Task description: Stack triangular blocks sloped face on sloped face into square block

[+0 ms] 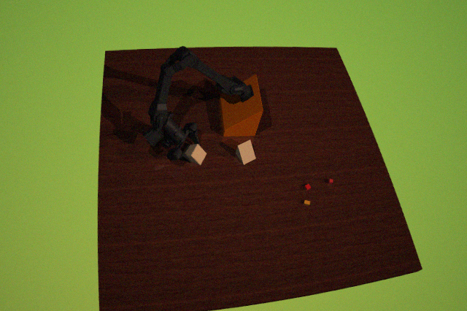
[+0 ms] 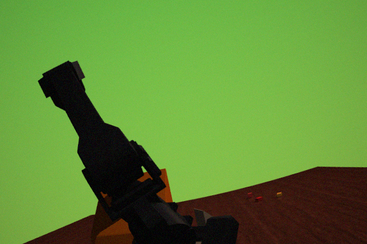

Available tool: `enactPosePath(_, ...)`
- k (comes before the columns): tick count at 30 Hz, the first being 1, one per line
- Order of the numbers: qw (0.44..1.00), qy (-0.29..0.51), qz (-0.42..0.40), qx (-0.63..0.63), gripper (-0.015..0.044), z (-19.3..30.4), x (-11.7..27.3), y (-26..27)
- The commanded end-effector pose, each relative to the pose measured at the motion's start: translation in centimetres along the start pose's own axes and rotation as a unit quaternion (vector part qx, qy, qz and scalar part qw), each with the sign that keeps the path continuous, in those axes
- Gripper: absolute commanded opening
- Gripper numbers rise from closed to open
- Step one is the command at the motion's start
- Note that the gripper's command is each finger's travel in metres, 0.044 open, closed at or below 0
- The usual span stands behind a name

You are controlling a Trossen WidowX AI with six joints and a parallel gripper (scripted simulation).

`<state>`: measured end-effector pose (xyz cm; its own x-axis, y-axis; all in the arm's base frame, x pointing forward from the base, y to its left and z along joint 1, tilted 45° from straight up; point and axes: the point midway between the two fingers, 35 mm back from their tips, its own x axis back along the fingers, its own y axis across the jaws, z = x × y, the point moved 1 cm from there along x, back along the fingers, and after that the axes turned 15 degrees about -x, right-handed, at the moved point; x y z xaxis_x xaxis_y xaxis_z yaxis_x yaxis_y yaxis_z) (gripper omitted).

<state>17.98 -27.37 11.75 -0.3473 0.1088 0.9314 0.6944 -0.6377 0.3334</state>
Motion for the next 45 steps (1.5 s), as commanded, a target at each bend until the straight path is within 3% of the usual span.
enactPosePath(1,1.0,0.0,0.0,0.0,0.0361,0.0,0.0,0.0)
enactPosePath(3,1.0,0.0,0.0,0.0,0.0309,0.0,0.0,0.0)
enactPosePath(10,1.0,0.0,0.0,0.0,0.0262,0.0,0.0,0.0)
enactPosePath(20,1.0,0.0,0.0,0.0,0.0,1.8,1.8,-0.1)
enactPosePath(35,1.0,0.002,0.0,0.0,0.0,6.7,6.9,-1.7)
enactPosePath(45,0.999,-0.036,0.01,-0.032,0.0,6.9,6.2,-1.9)
